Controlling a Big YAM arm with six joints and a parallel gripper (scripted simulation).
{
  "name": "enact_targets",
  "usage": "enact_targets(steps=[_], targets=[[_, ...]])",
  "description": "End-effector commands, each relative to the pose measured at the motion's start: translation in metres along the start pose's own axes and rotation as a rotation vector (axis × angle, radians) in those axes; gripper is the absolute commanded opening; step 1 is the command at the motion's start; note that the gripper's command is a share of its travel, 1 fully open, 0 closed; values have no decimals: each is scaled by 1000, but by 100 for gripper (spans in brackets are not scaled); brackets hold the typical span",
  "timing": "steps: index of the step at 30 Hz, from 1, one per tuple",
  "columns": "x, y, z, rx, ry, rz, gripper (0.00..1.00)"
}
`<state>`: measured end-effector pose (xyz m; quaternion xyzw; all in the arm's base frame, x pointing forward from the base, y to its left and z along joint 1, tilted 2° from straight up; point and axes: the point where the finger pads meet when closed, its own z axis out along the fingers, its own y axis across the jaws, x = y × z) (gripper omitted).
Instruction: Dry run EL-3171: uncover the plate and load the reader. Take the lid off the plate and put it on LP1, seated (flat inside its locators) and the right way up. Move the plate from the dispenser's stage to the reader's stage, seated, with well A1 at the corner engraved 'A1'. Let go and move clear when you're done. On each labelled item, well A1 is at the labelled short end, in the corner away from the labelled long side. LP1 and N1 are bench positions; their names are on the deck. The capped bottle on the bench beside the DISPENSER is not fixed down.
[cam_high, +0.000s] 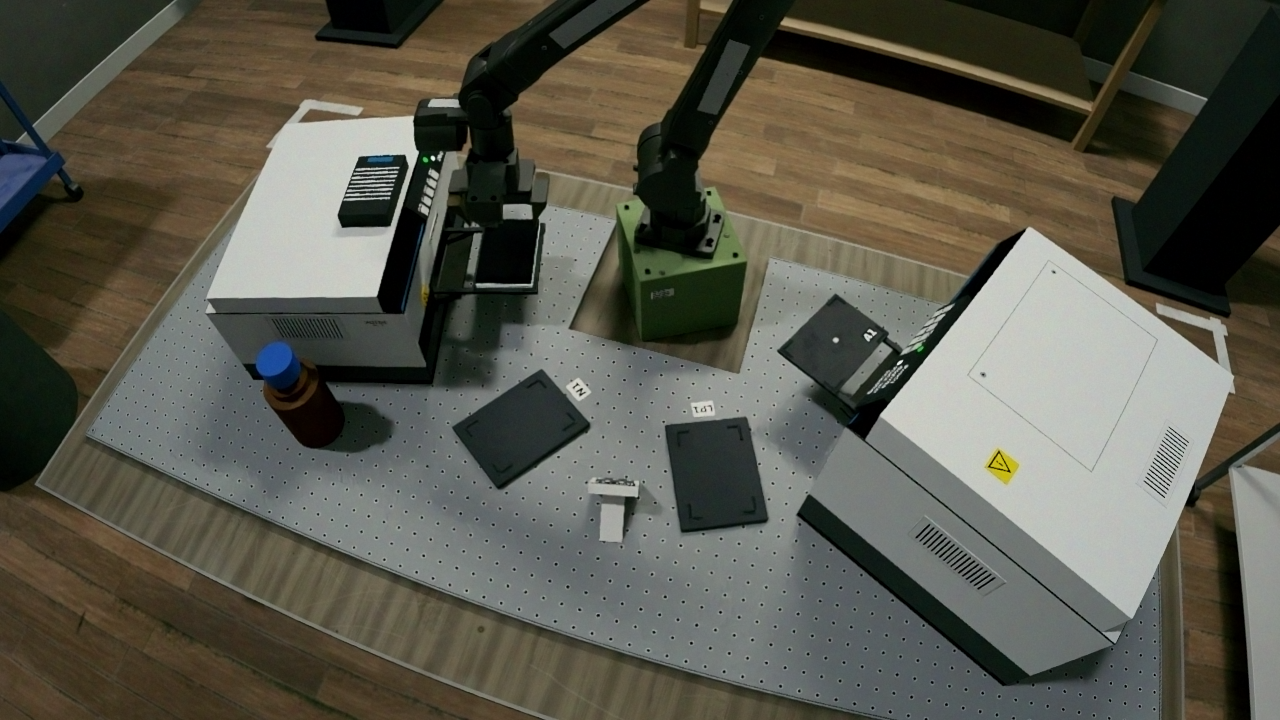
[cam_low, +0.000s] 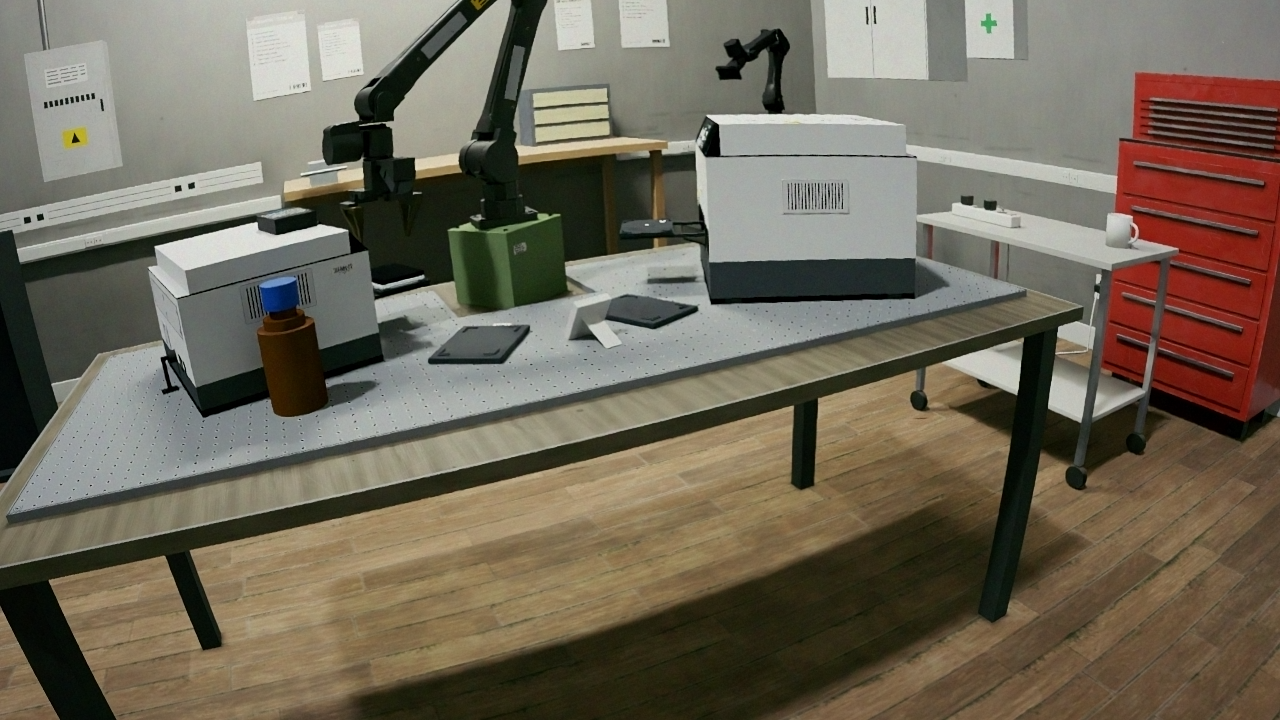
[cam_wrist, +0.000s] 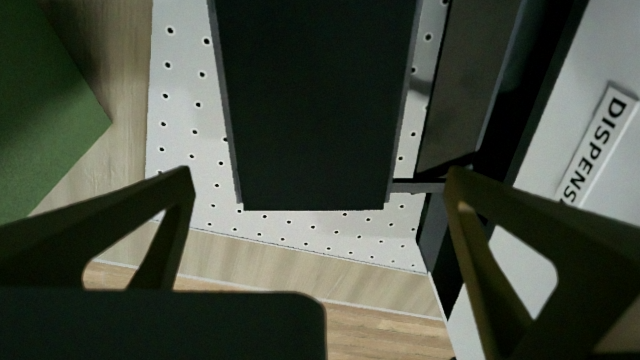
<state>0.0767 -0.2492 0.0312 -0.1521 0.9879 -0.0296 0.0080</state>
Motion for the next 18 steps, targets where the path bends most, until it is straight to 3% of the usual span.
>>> enact_targets(steps=[1, 14, 18], targets=[[3, -22, -4, 35, 4, 4, 100], [2, 0, 1, 16, 4, 4, 100], [2, -8, 1, 26, 4, 4, 100]])
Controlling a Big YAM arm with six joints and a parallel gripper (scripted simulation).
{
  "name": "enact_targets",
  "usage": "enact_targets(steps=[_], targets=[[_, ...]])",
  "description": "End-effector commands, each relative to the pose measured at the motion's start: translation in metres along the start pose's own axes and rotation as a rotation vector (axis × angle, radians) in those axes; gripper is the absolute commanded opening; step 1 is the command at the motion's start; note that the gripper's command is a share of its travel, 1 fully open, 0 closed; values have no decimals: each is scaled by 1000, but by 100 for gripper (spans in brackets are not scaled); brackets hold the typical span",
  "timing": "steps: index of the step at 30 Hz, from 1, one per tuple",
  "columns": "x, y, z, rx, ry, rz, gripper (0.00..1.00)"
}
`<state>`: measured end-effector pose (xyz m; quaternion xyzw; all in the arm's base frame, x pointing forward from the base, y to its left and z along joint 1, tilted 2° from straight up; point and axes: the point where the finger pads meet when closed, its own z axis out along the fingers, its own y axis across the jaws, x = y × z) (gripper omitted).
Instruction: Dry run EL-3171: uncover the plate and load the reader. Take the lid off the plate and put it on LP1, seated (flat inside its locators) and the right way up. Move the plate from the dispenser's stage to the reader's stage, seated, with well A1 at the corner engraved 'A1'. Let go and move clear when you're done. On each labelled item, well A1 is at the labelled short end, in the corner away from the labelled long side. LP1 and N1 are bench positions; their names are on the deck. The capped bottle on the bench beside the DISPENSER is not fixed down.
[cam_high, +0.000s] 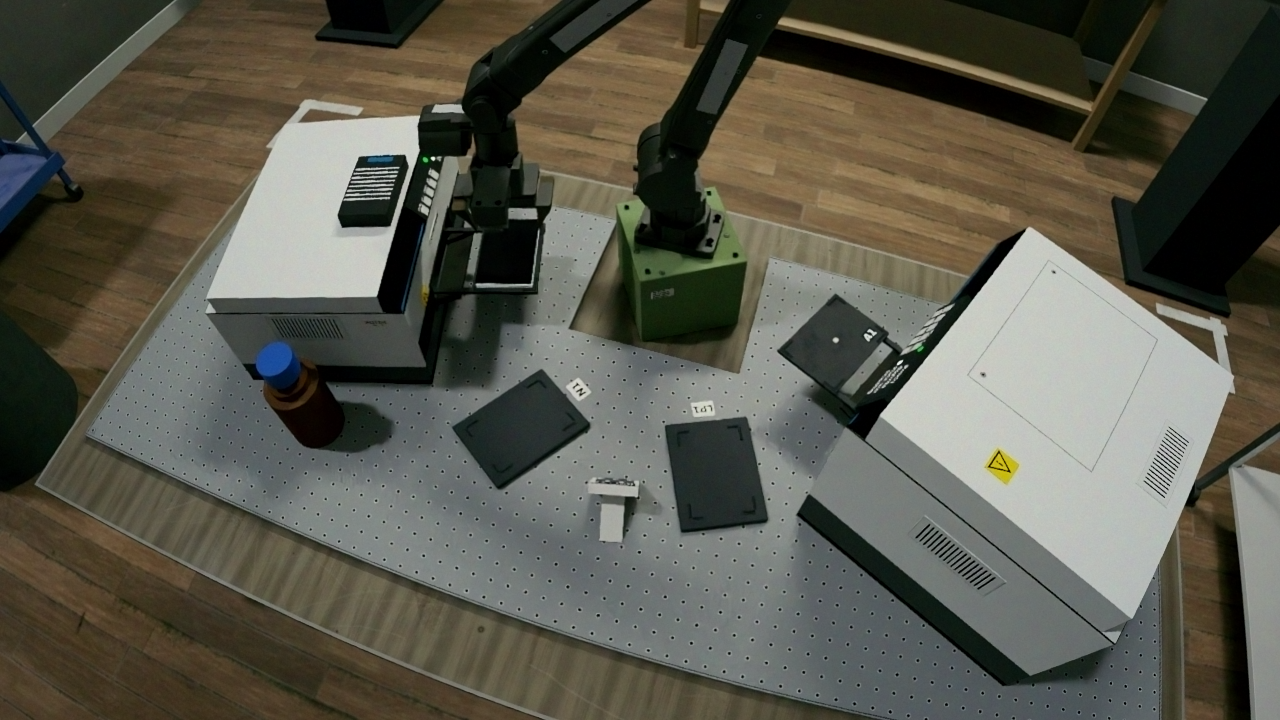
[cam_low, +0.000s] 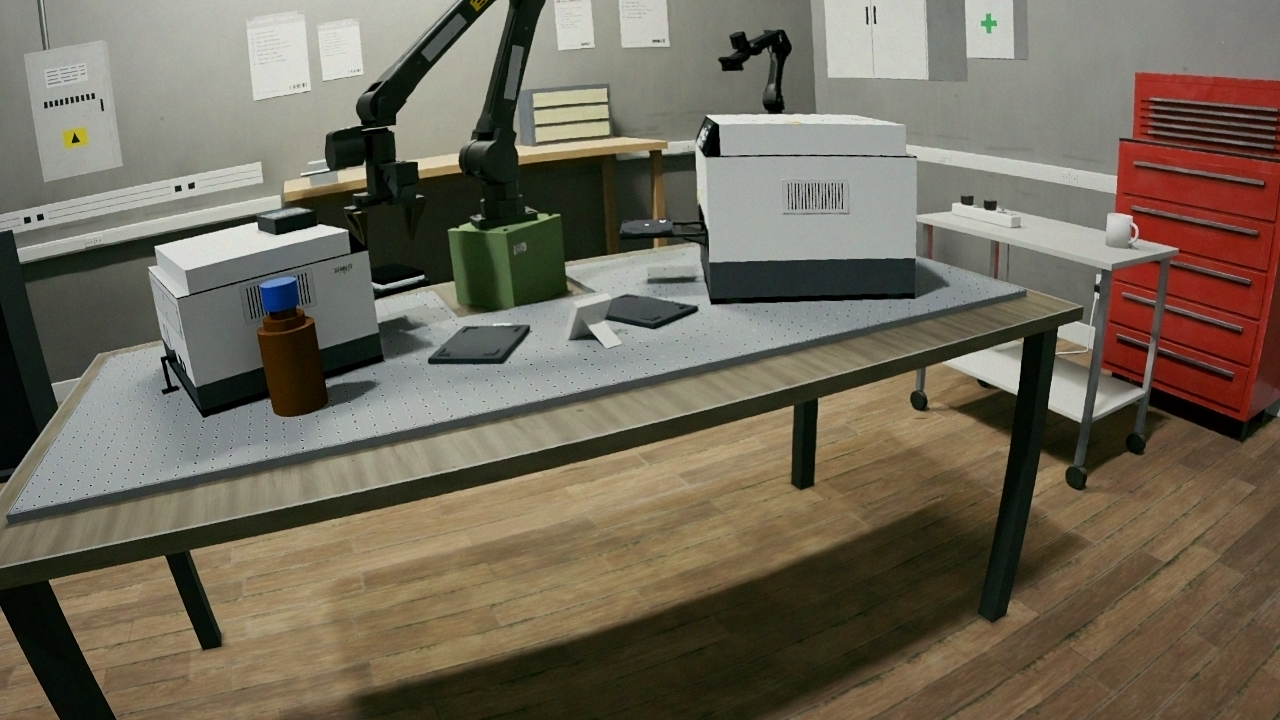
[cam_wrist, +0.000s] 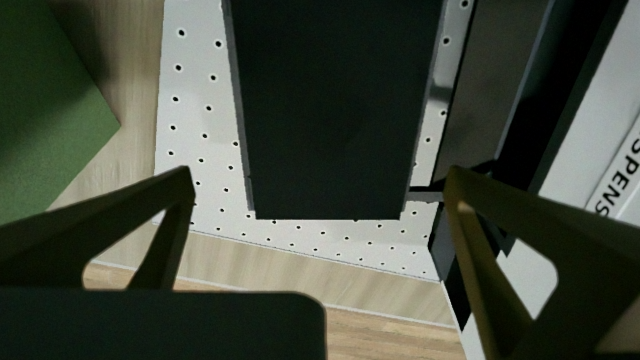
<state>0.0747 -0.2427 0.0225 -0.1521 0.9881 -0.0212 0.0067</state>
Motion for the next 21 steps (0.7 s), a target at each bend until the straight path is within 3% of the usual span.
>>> enact_targets(steps=[1, 21], targets=[[2, -15, -7, 43, 4, 4, 100], [2, -33, -12, 65, 3, 3, 100]])
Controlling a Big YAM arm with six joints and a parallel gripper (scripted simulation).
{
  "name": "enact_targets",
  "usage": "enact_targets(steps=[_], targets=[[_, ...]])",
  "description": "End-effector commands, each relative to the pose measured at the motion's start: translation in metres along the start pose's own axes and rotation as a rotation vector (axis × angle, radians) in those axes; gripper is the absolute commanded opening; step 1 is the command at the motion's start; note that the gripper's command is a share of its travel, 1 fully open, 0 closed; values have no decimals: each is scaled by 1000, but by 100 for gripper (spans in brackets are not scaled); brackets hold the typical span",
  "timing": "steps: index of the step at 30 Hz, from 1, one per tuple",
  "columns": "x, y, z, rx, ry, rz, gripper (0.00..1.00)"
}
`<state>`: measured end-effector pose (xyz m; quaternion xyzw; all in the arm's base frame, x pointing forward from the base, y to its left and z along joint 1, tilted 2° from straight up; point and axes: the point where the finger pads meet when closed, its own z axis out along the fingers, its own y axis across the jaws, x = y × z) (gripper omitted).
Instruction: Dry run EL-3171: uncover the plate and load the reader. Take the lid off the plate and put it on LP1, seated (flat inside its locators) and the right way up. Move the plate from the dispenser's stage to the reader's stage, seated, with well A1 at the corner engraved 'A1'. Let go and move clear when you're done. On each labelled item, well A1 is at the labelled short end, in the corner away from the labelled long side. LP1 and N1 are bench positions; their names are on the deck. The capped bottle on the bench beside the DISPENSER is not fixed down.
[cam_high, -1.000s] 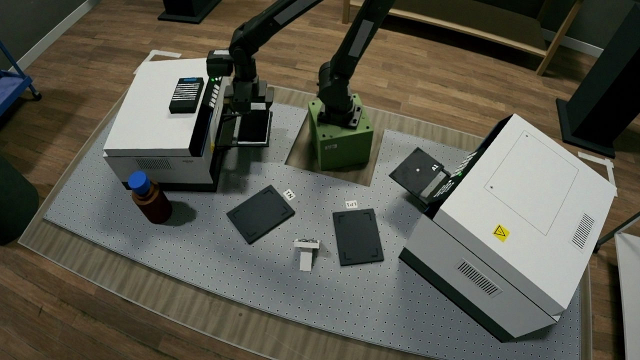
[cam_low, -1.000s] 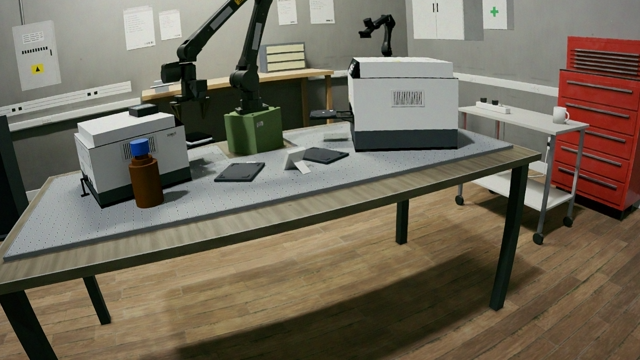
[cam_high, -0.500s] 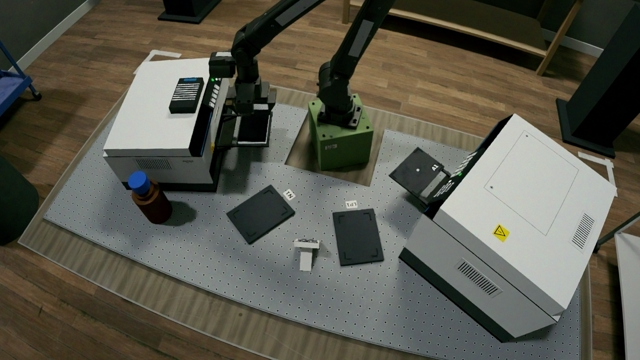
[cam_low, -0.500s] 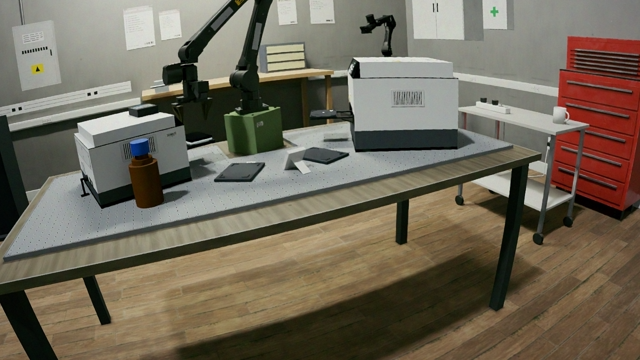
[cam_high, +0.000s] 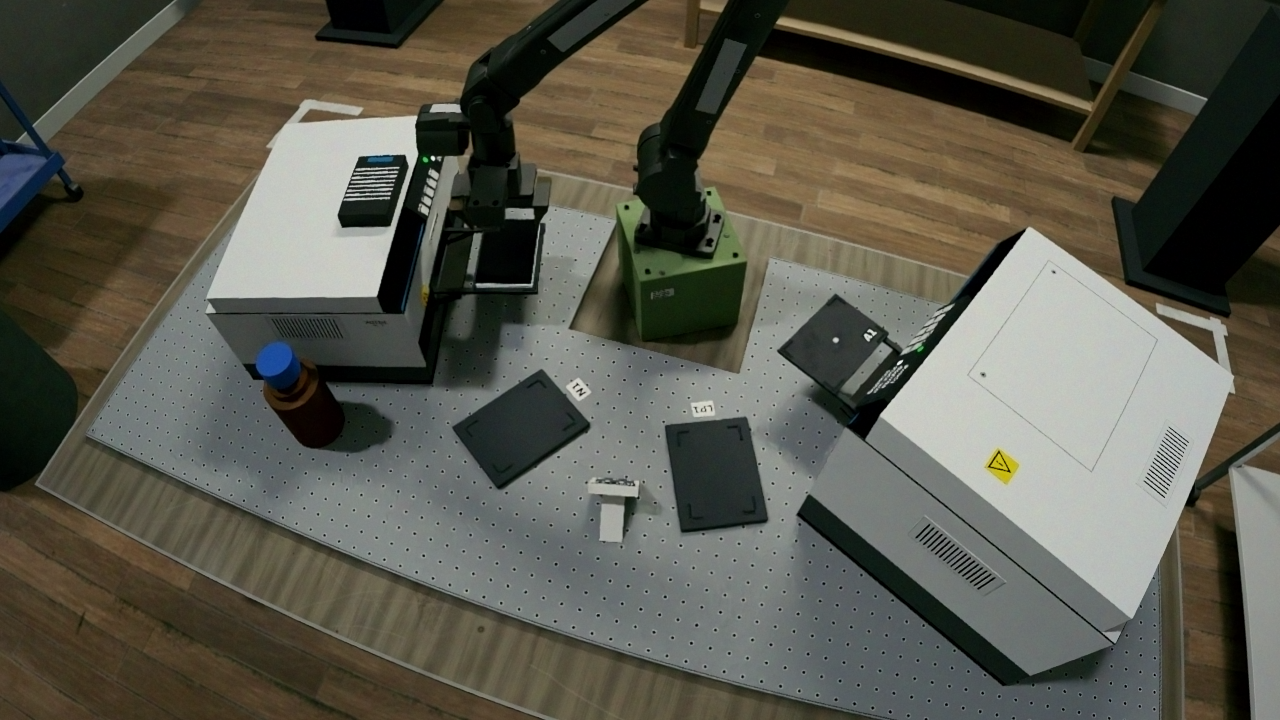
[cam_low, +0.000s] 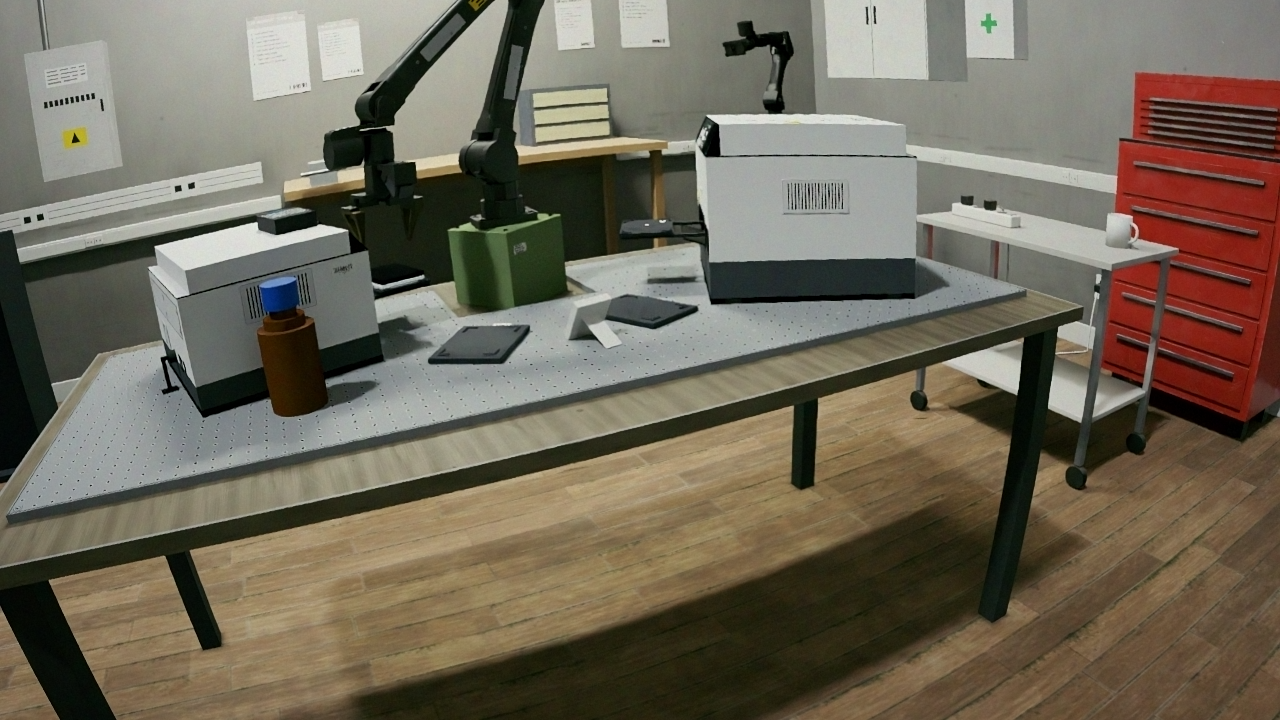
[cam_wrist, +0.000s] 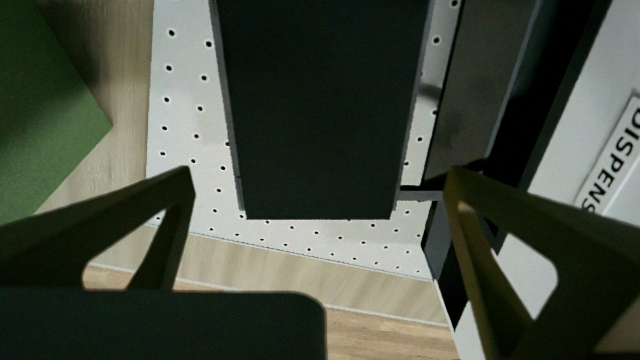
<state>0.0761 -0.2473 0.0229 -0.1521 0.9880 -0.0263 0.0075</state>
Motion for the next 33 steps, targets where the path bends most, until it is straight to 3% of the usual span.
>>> enact_targets(steps=[1, 13, 22, 33], targets=[[2, -28, -9, 54, 3, 3, 100], [1, -4, 5, 8, 2, 3, 100], [1, -10, 2, 28, 2, 3, 100], [1, -6, 12, 5, 2, 3, 100]])
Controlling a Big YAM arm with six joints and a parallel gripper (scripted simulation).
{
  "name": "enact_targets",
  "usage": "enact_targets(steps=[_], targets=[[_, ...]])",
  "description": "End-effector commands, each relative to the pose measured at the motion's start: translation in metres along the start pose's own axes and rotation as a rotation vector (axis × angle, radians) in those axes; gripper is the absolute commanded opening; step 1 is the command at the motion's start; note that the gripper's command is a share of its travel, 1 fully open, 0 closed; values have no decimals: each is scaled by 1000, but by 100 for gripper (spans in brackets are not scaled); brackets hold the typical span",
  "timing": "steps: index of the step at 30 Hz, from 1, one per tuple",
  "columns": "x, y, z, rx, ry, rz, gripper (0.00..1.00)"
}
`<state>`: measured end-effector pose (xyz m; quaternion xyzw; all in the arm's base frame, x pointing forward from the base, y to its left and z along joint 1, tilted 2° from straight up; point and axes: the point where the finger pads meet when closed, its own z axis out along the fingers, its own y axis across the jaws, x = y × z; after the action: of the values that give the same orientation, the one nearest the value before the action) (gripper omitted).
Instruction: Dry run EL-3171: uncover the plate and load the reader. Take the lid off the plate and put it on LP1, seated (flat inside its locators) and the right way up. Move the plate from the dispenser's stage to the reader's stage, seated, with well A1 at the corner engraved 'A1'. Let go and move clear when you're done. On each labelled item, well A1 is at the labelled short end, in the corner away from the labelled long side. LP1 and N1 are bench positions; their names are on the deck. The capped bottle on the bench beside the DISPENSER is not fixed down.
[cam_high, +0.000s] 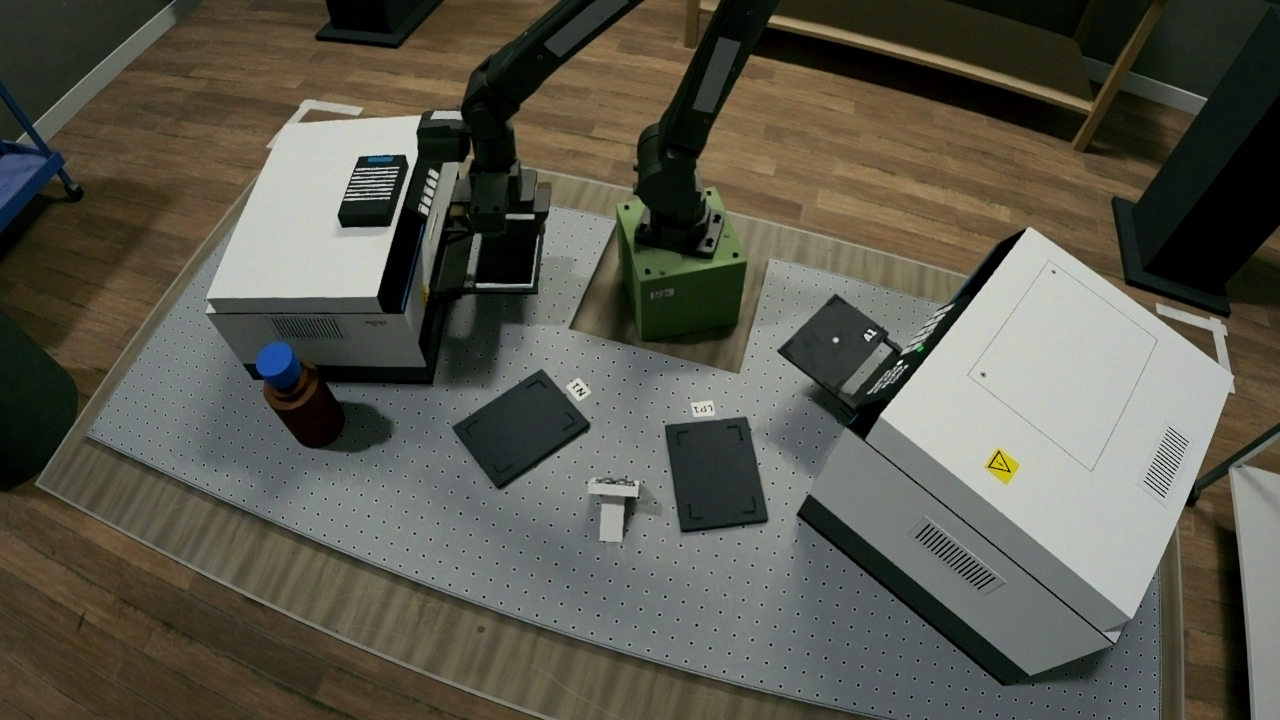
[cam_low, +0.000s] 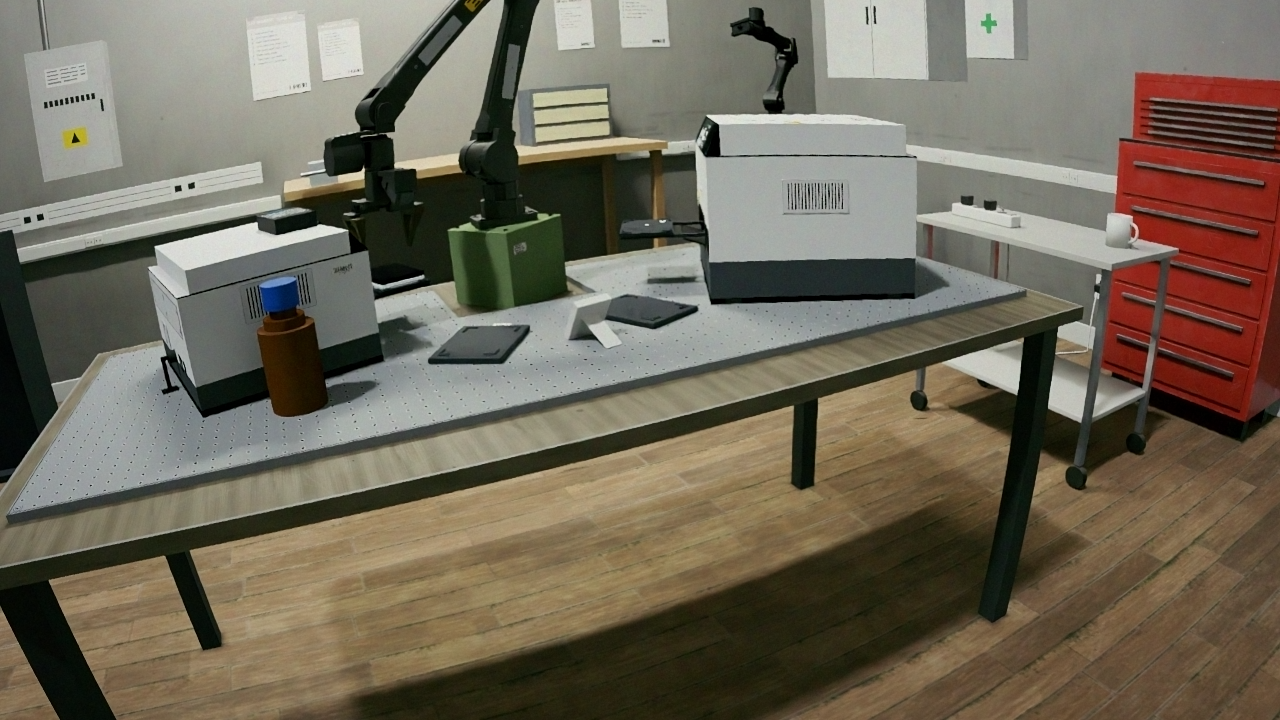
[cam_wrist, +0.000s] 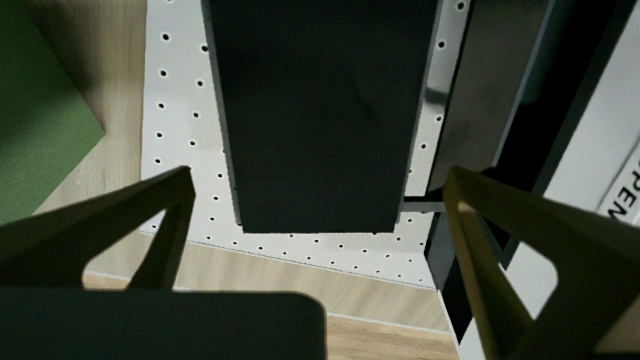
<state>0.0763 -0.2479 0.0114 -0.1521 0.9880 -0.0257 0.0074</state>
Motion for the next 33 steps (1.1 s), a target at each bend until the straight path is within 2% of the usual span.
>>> enact_targets(steps=[1, 8, 14, 23, 25, 28, 33], targets=[[1, -6, 2, 8, 2, 3, 100], [1, -1, 11, -2, 1, 2, 100], [1, -14, 2, 27, 2, 2, 100], [1, -19, -9, 44, 2, 2, 100], [1, -24, -11, 64, 2, 2, 100], [1, -28, -12, 79, 2, 1, 100], [1, -30, -8, 76, 2, 1, 100]])
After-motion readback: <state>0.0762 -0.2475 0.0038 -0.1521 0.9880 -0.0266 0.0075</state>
